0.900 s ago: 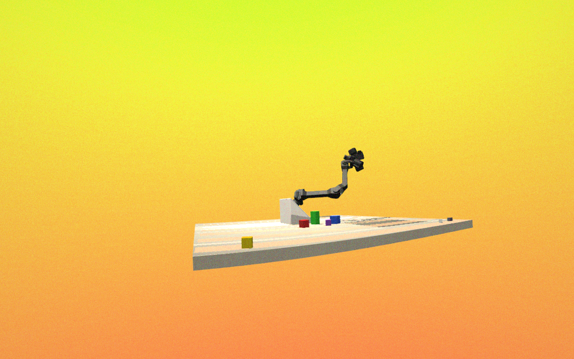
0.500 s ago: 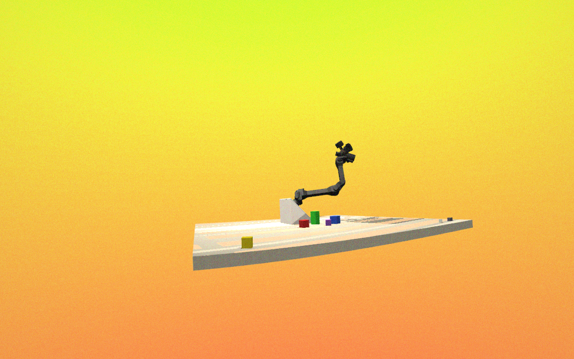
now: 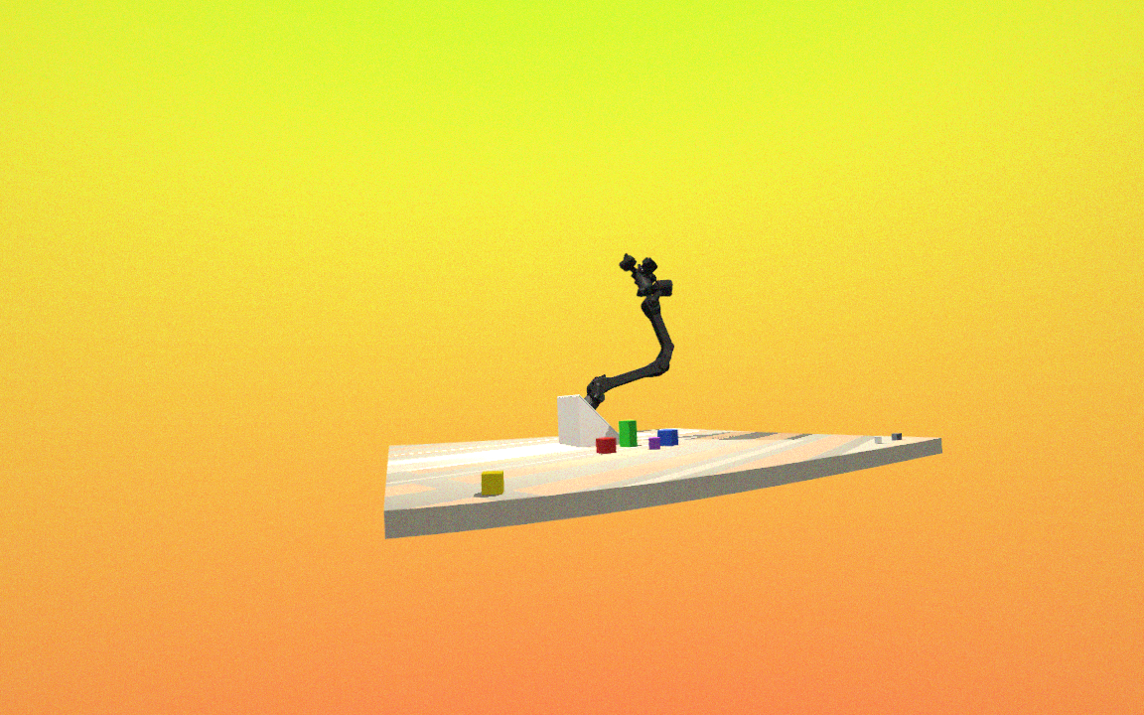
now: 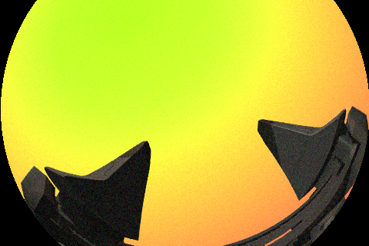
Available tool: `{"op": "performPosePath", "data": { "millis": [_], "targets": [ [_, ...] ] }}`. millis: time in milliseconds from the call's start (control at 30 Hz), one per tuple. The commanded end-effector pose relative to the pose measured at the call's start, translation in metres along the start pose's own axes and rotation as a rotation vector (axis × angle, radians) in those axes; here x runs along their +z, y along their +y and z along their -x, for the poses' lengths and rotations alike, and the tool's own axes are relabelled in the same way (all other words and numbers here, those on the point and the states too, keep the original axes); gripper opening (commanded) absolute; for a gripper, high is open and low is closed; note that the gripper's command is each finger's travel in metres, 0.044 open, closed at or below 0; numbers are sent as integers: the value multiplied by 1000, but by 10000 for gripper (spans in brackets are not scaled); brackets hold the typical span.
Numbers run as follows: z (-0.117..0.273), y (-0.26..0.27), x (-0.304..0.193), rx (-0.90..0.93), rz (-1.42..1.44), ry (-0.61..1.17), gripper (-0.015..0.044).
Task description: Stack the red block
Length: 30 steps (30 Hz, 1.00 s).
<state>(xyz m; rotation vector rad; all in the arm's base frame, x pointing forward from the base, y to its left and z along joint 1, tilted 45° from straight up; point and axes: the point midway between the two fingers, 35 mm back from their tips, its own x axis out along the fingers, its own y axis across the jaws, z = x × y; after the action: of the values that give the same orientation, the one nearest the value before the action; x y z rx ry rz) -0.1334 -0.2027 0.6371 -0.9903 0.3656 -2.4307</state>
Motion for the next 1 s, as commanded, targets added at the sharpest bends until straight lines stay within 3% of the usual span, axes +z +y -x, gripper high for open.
{"op": "performPosePath", "data": {
  "millis": [0,200,433,700,967],
  "targets": [
    [-4,48,-3,144,-5,-4,440],
    [3,151,-9,450,23,-15,440],
    [57,281,-8,865,60,-52,440],
    [174,402,-8,1370,100,-78,440],
    [319,467,-14,1835,162,-57,440]
  ]
}}
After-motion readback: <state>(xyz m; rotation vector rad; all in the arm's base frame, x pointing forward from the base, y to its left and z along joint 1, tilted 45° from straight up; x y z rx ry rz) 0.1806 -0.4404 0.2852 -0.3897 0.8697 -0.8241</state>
